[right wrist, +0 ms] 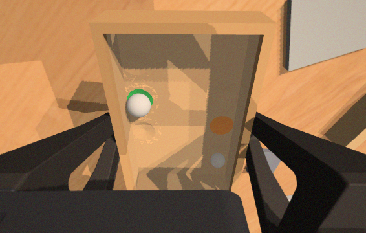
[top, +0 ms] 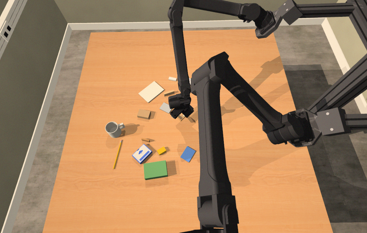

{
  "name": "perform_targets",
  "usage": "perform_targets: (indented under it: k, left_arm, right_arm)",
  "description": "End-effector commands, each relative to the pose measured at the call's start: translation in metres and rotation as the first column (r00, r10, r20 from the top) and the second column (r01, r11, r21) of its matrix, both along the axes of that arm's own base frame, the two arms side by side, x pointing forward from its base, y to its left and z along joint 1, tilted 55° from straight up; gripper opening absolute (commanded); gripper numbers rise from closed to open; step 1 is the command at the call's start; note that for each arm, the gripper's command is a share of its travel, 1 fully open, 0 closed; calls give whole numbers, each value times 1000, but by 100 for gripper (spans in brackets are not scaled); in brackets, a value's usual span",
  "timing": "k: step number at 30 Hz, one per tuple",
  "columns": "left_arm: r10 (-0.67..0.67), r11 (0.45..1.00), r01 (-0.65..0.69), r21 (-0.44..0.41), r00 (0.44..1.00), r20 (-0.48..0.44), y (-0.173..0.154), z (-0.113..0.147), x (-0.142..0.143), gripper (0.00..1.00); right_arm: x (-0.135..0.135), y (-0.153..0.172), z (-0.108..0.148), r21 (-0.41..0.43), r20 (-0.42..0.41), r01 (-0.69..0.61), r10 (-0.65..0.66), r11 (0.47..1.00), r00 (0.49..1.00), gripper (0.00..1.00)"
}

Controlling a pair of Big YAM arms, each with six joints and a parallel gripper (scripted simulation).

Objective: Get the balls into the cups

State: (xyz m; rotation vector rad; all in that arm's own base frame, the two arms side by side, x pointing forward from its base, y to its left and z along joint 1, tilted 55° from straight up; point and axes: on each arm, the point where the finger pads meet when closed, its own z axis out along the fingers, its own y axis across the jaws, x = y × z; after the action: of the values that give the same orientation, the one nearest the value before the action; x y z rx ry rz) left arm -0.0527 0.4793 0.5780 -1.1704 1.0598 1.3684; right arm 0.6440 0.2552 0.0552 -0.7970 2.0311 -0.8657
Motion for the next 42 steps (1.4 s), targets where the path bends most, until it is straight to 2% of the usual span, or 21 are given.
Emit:
perform_targets:
  k: [1, 3, 5, 6, 7, 9, 11, 15, 20, 22, 23, 24, 25, 26, 29, 30, 33, 42]
  left_arm:
    - [21, 1000, -22, 15, 1000, 9, -4, 1, -10, 100]
    - [21, 1000, -22, 15, 1000, 9, -4, 1, -10, 100]
    - [21, 1000, -22, 15, 1000, 9, -4, 1, -10, 100]
    - [21, 1000, -22, 15, 1000, 9, -4, 1, -10, 100]
    - [21, 1000, -22, 15, 1000, 9, -4, 1, -10, 100]
    - [21, 1000, -22, 15, 1000, 9, -4, 1, -10, 100]
    - [21, 1000, -22, 15, 1000, 9, -4, 1, -10, 100]
    - [21, 1000, -22, 15, 1000, 9, -4, 1, -10, 100]
    - [21, 1000, -22, 15, 1000, 9, -4, 1, -10, 100]
    - [21, 1000, -22, 15, 1000, 9, -4, 1, -10, 100]
    - [21, 1000, -22, 15, 1000, 9, -4, 1, -10, 100]
    - [21, 1000, -22, 15, 1000, 9, -4, 1, -10, 100]
    - [21, 1000, -22, 15, 1000, 9, -4, 1, -10, 100]
    - [21, 1000, -22, 15, 1000, 9, -4, 1, -10, 100]
    - [21, 1000, -22, 15, 1000, 9, -4, 1, -10, 100]
    - [21, 1000, -22, 15, 1000, 9, -4, 1, -10, 100]
    - [21, 1000, -22, 15, 1000, 9, -4, 1, -10, 100]
    - [21, 1000, -22, 15, 1000, 9, -4, 1, -10, 100]
  right_arm:
    - [-10, 34, -9, -45, 31, -40, 41, 998, 999, 69]
    - [-14, 32, -13, -83, 62, -40, 46, 996, 997, 69]
    - [-14, 32, -13, -83, 62, -40, 46, 996, 997, 69]
    - [-12, 35, 12, -54, 100, -56, 61, 997, 993, 69]
    - [-10, 35, 14, -39, 100, -32, 36, 999, 994, 69]
    - [-8, 31, 13, -9, 73, -18, 19, 1000, 997, 69]
    - [1, 10, 13, 19, 37, 11, -11, 1000, 999, 69]
    - [1, 9, 15, 62, -45, -15, 18, 998, 999, 69]
    - [2, 9, 17, 91, -94, -56, 65, 994, 993, 69]
    - [2, 9, 17, 91, -94, -56, 65, 994, 993, 69]
    - [-11, 32, 13, 81, -93, -125, 132, 989, 987, 69]
    - [-11, 32, 14, 79, -86, -131, 137, 988, 987, 69]
    - [-14, 30, -12, 51, -110, -113, 118, 992, 987, 69]
    - [-14, 30, -12, 46, -103, -113, 117, 993, 988, 69]
    - [-13, 31, -11, 56, -109, -86, 91, 995, 990, 69]
    - [-12, 31, 4, 53, -73, -111, 115, 992, 991, 69]
    - [-7, 35, 19, 69, -56, -116, 120, 991, 991, 69]
    - [-7, 31, 18, 93, -91, -95, 104, 991, 990, 69]
